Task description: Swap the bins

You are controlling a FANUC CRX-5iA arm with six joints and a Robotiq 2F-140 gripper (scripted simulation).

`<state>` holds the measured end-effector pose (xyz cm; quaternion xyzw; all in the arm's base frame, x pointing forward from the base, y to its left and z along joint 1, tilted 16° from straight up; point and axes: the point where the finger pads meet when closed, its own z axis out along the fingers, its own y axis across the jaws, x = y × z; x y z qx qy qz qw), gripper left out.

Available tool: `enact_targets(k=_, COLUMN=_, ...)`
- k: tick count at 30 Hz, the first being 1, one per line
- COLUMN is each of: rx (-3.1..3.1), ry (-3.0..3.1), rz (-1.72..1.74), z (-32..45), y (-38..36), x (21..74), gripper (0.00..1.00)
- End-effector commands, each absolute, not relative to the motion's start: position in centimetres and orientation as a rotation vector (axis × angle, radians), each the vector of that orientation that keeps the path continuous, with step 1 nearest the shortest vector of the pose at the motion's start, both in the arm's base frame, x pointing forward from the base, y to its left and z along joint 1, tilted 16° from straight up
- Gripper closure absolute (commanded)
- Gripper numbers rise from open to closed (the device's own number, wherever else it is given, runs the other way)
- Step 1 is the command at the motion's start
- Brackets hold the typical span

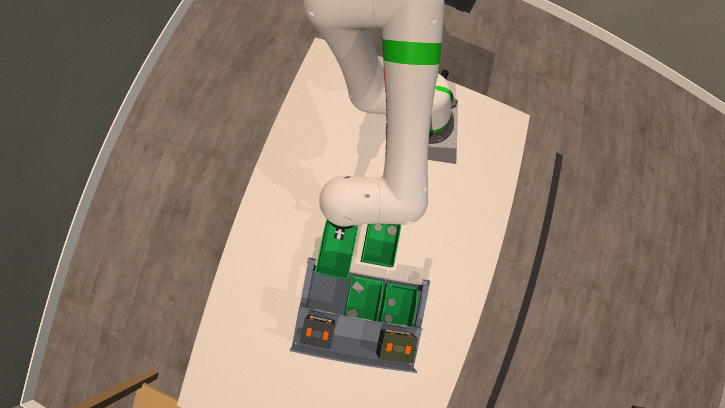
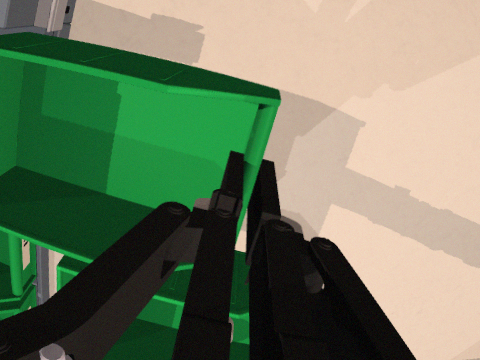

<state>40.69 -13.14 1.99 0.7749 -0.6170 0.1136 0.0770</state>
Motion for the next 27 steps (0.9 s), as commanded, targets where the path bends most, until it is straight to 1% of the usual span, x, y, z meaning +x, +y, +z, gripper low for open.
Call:
enact_targets(k=1, rx=2.323, ry=-1.849, rz=0.342, z=2.05, y=-13.13, x=40.75, gripper=0.90)
enact_targets(k=27, rx=2.323, ry=-1.849, rz=0.342, z=2.03, y=-13.32, x=39.93, gripper=0.90)
